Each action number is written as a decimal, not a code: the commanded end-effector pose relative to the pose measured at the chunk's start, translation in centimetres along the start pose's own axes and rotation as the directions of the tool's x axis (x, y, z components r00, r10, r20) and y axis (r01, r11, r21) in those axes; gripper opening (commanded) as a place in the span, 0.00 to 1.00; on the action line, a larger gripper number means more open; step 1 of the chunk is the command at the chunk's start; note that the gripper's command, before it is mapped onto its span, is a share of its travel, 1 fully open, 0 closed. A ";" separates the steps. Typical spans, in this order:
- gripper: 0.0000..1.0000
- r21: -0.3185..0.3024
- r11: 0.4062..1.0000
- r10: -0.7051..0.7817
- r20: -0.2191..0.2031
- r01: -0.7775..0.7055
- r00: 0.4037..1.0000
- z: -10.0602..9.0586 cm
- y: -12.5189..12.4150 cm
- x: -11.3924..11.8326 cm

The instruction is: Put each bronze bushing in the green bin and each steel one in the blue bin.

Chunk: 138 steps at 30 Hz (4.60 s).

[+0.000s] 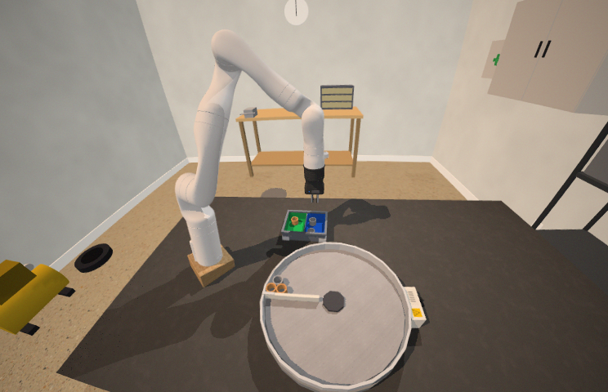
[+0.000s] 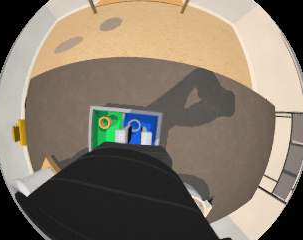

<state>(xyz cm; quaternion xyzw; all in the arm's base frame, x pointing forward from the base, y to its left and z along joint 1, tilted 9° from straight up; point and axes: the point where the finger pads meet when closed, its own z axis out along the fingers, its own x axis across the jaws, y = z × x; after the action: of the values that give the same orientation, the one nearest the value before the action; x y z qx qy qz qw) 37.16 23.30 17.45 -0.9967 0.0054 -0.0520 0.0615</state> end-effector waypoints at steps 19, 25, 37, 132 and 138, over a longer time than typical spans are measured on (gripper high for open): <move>0.42 0.001 1.000 0.000 -0.001 0.000 1.000 -0.1 0.0 0.0; 0.42 0.001 1.000 0.000 -0.001 0.000 1.000 -0.1 0.0 0.0; 0.42 0.001 1.000 0.000 -0.001 0.000 1.000 -0.1 0.0 0.0; 0.40 0.004 1.000 -0.002 -0.002 0.002 1.000 0.9 36.8 -7.3; 0.40 0.004 1.000 -0.004 -0.003 0.004 1.000 2.0 36.7 -7.2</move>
<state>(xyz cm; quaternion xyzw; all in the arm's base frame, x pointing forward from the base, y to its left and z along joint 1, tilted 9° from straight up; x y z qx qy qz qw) 30.31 -12.73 10.74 -0.9963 0.0002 -0.0580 0.0630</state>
